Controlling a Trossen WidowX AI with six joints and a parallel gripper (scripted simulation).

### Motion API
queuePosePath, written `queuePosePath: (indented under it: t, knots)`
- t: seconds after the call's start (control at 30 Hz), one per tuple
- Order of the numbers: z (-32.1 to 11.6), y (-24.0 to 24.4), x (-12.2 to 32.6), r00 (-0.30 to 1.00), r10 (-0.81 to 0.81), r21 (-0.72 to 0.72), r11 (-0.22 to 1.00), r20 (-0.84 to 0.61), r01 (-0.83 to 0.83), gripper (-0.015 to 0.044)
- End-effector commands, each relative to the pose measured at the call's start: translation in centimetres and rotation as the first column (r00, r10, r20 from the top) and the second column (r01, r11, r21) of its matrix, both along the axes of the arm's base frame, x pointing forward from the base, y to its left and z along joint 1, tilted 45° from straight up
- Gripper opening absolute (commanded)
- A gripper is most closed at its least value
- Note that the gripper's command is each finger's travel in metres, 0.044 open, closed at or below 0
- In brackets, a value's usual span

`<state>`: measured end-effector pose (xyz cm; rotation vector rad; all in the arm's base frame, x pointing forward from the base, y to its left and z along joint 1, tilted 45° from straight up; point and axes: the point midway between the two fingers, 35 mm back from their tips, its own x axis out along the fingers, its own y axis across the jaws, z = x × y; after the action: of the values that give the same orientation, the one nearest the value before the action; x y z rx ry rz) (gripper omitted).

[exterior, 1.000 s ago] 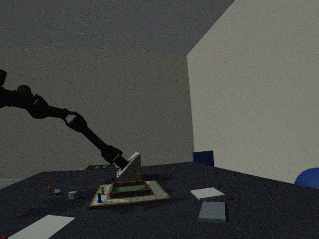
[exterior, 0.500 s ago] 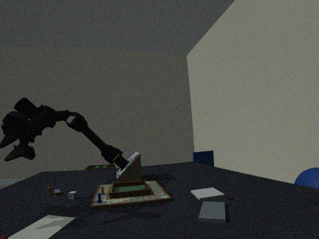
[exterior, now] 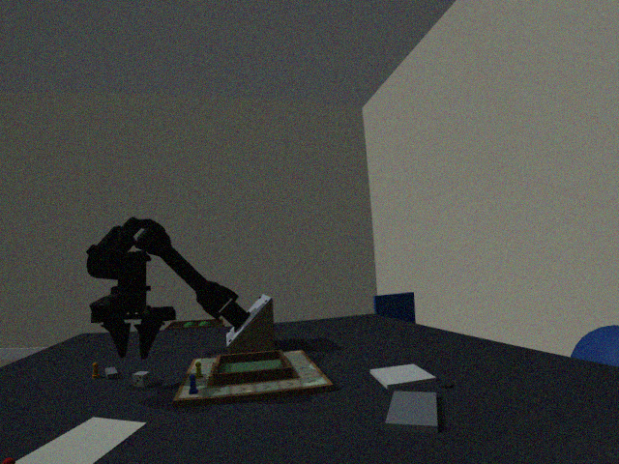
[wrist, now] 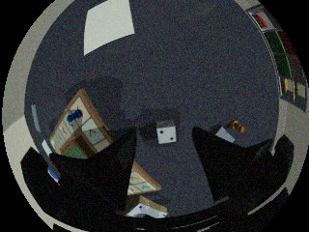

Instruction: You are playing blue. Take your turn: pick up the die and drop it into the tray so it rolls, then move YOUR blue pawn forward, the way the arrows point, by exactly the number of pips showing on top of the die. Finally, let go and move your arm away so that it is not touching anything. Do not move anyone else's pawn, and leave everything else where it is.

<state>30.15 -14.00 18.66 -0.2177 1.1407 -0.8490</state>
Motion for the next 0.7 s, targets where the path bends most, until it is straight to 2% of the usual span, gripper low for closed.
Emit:
queuePosePath:
  t: [0.0, 0.67]
  knots:
    - [-0.8, 0.1, -2.4, 0.988, 0.027, -0.021, 0.999, -0.153, -0.03, 0.0275]
    - [-2.8, -1.4, -2.0, 0.988, 0.027, -0.021, 0.999, -0.152, -0.03, 0.0275]
